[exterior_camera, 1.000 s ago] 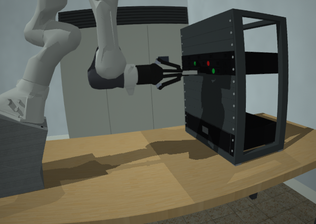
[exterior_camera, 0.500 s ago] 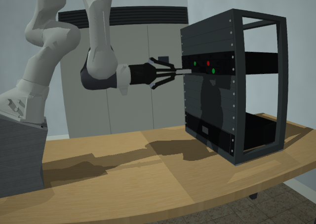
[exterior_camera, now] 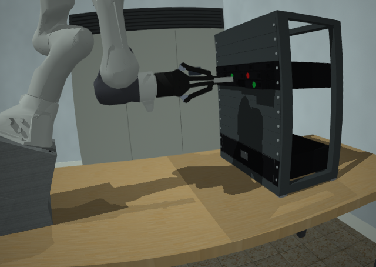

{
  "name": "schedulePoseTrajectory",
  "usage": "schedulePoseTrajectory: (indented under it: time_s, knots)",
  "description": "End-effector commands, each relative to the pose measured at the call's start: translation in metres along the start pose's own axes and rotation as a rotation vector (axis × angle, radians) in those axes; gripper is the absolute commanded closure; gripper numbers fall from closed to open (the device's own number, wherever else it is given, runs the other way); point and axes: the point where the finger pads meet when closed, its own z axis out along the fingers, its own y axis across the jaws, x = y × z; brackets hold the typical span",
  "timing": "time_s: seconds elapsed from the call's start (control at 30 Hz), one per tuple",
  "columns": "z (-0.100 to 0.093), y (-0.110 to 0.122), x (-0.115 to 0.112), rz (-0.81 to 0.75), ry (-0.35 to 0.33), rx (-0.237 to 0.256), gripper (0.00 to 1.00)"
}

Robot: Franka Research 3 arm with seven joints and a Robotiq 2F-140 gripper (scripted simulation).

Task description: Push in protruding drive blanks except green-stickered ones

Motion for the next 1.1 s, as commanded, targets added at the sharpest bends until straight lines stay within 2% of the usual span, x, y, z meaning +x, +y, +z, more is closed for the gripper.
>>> schedulePoseTrajectory:
  time_s: [0.0, 0.2, 0.37, 0.67, 0.9, 1.07]
  knots:
    - [-0.001, 0.001, -0.007, 0.031, 0.023, 0.017, 1.00]
    - [-0.001, 0.010, -0.040, 0.031, 0.023, 0.017, 1.00]
    - [-0.001, 0.015, -0.058, 0.031, 0.023, 0.017, 1.00]
    - [0.000, 0.016, -0.061, 0.031, 0.023, 0.017, 1.00]
    - [0.034, 0.015, -0.060, 0.031, 0.023, 0.017, 1.00]
    - [0.038, 0.015, -0.060, 0.031, 0.023, 0.017, 1.00]
